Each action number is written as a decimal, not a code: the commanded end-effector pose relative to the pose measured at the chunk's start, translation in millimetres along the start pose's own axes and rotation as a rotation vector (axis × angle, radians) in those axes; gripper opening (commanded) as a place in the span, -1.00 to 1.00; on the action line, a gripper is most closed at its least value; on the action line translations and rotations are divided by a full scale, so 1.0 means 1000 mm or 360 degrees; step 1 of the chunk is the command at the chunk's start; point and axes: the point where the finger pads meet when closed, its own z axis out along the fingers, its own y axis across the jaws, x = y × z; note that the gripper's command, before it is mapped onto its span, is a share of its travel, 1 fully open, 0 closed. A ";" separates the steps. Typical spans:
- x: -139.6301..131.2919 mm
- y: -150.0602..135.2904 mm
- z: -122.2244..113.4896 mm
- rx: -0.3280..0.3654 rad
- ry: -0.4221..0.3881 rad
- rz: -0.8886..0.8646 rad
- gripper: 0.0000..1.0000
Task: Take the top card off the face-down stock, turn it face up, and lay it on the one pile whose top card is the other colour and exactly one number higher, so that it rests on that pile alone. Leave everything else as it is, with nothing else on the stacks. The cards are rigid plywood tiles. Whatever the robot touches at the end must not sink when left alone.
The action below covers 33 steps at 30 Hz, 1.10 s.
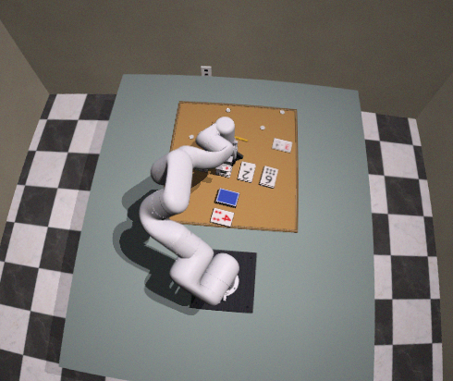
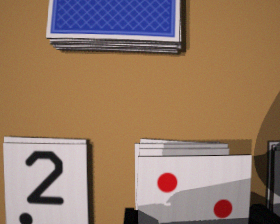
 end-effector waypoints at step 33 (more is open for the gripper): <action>-0.002 0.000 0.014 -0.0001 -0.0006 0.0003 0.48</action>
